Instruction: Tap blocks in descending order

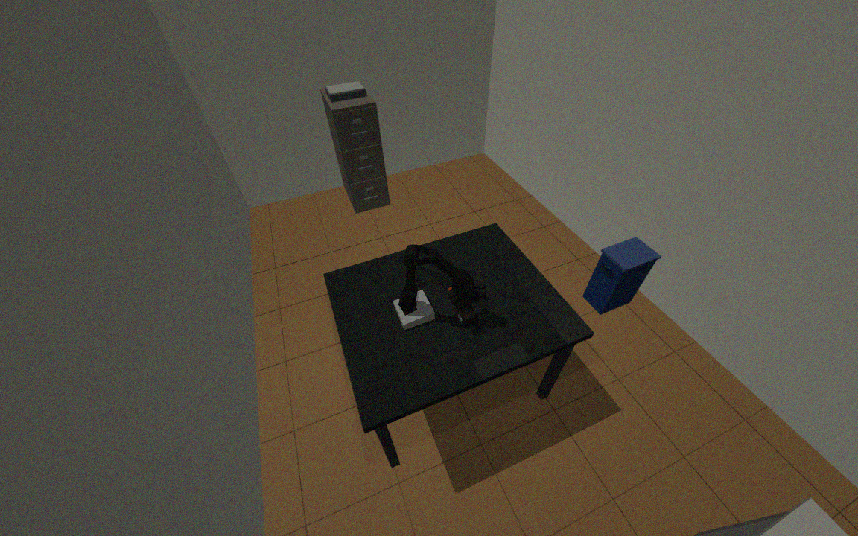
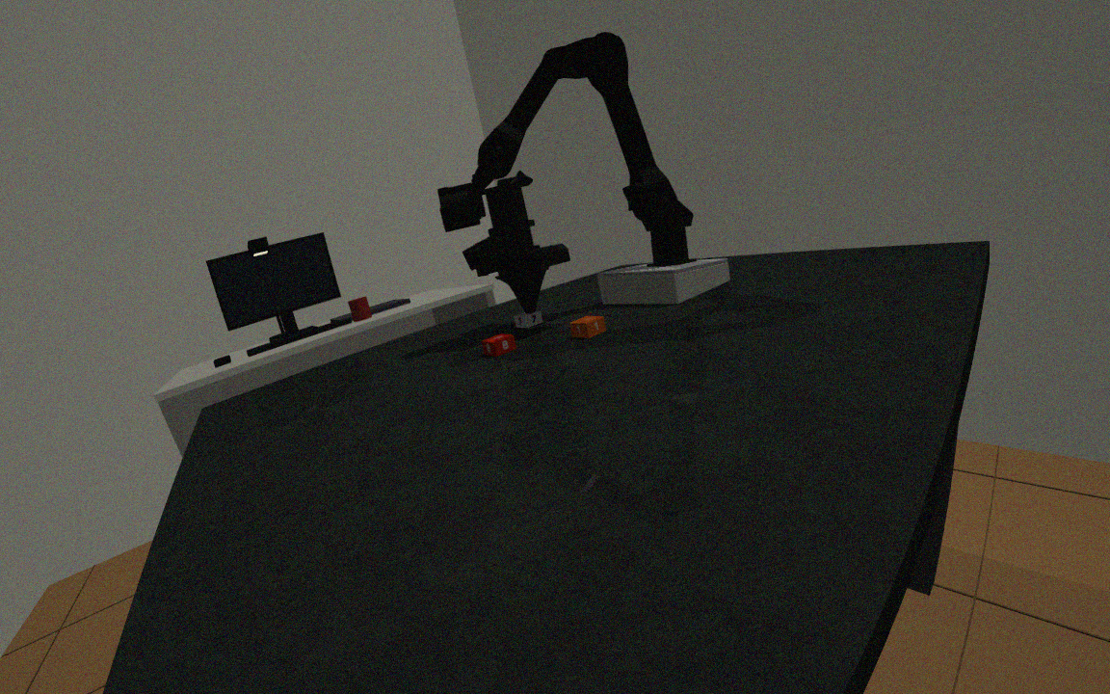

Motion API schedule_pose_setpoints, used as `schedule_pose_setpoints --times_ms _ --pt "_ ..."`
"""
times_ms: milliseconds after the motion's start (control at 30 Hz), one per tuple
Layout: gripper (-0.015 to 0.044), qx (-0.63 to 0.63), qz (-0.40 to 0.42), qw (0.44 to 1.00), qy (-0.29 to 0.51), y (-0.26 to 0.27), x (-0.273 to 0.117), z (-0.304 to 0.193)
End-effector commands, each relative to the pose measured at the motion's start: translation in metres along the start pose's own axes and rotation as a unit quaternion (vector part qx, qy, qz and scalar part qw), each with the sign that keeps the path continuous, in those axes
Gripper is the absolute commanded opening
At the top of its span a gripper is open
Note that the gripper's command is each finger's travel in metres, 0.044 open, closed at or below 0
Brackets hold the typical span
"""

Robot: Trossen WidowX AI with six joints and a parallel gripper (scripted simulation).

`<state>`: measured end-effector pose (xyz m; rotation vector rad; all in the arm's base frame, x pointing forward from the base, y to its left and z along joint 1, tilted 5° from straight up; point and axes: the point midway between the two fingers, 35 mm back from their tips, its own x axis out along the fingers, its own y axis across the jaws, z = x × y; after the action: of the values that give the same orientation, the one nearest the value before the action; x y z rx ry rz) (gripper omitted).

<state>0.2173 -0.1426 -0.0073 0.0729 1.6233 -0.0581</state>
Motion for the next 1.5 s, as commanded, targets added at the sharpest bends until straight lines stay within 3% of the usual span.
schedule_pose_setpoints --times_ms 0,133,300,533,700,1100,1267,1467 --pt "0.002 -0.003 0.0 1.0 0.004 0.0 0.003 -0.002" --pt "0.002 -0.002 0.0 1.0 0.004 0.0 -0.023 -0.001" --pt "0.002 -0.003 0.0 1.0 0.004 0.0 -0.029 -0.001" --pt "0.002 -0.003 0.0 1.0 0.004 0.0 -0.108 -0.001" --pt "0.002 -0.003 0.0 1.0 0.004 0.008 -0.108 0.003" --pt "0.002 -0.003 0.006 1.0 0.003 0.155 -0.109 0.027" --pt "0.002 -0.003 0.006 1.0 0.003 0.164 -0.106 0.026" --pt "0.002 -0.003 0.007 1.0 0.003 0.165 -0.03 0.025"
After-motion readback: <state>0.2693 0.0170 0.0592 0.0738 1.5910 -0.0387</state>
